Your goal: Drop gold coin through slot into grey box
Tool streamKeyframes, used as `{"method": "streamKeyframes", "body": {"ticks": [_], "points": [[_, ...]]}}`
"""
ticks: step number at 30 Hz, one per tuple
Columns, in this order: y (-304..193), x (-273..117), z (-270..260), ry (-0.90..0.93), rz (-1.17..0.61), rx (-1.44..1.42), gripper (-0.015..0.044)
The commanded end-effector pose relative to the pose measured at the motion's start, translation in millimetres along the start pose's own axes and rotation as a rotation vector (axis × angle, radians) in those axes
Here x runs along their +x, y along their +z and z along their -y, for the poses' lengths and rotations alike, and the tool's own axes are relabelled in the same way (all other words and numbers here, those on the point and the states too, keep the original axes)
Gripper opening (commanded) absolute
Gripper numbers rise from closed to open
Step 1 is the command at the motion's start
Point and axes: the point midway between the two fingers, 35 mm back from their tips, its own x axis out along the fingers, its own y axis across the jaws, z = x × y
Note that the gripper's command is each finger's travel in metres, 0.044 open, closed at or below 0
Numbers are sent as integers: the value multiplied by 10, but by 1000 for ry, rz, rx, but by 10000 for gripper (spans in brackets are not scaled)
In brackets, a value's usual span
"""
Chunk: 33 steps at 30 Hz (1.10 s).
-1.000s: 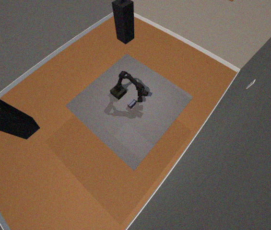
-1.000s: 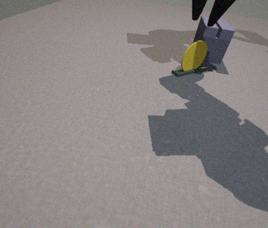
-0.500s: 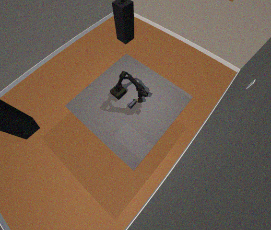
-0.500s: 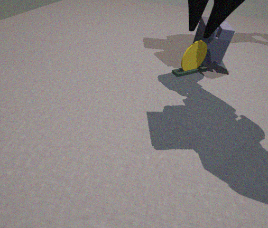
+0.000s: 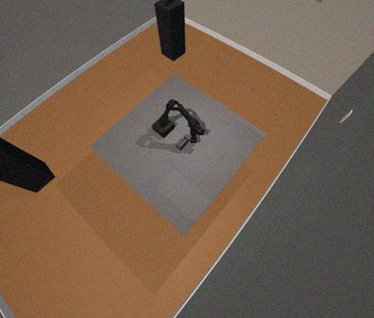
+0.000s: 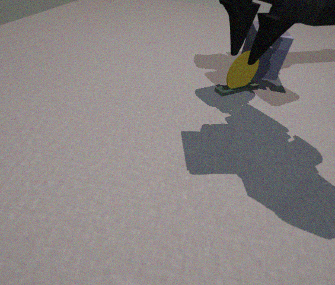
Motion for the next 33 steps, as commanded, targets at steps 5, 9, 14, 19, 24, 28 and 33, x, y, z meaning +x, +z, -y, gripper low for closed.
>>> {"method": "streamKeyframes", "body": {"ticks": [5,9,14,19,24,28,33], "points": [[-48,173,-29,11,-15,7,161],[-53,238,-31,11,-15,7,161],[-60,320,-35,11,-15,7,161],[-69,398,-40,12,-15,7,161],[-70,408,-41,12,-15,7,161],[-70,408,-41,12,-15,7,134],[-70,408,-41,12,-15,7,23]]}}
